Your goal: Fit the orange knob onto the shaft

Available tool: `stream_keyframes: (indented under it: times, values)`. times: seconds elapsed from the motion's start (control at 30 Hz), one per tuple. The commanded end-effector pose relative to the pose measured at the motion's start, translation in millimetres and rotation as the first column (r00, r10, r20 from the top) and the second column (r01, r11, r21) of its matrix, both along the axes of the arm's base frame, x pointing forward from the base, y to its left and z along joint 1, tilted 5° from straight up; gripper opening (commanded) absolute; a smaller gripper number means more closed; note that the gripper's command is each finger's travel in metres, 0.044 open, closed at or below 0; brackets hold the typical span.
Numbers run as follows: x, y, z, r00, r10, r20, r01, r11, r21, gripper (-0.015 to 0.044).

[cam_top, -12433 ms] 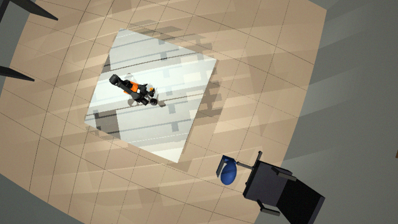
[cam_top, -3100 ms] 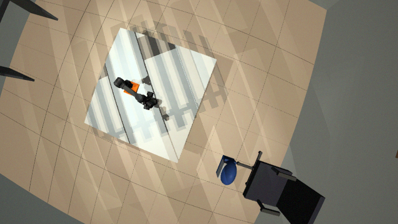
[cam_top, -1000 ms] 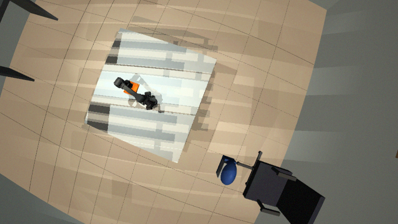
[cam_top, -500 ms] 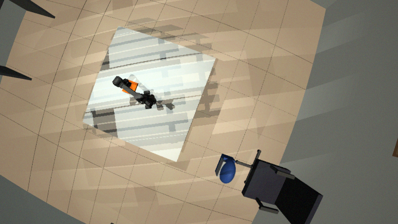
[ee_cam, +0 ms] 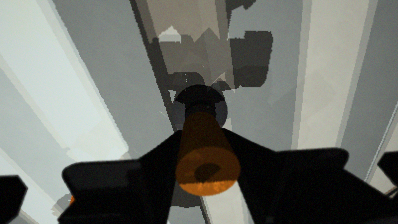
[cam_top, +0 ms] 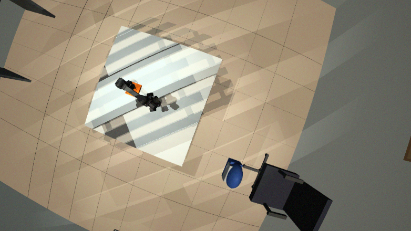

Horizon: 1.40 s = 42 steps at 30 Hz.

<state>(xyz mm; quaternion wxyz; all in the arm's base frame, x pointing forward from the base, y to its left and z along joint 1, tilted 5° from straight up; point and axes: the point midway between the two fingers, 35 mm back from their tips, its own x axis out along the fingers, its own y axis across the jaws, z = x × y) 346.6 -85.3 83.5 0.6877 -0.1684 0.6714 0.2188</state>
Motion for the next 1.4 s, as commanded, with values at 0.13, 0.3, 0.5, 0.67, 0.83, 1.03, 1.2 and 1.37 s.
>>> stream_keyframes:
  times: [0.13,0.3,0.5,0.67,0.83,1.03,1.2,1.37]
  values:
    - [0.6,-1.0,4.1,0.991,0.133,0.014,-0.132,0.991,-0.008,0.0000]
    - [2.6,-1.6,2.9,0.991,0.133,0.015,-0.132,0.991,-0.008,0.0000]
    - [2.8,-1.5,-0.7,0.991,0.133,0.015,-0.132,0.991,-0.008,0.0000]
    - [2.2,-1.2,-1.6,0.991,0.133,0.014,-0.132,0.991,-0.008,0.0000]
    - [0.5,-0.8,-1.7,0.991,0.133,0.014,-0.132,0.991,-0.008,0.0000]
    - [-0.3,-0.6,-2.6,0.991,0.133,0.014,-0.132,0.991,-0.008,0.0000]
    - [-1.4,-0.5,1.9,0.991,0.133,0.014,-0.132,0.991,-0.008,0.0000]
    - [-1.2,-0.6,3.2,0.976,0.217,0.020,-0.217,0.976,-0.010,0.0000]
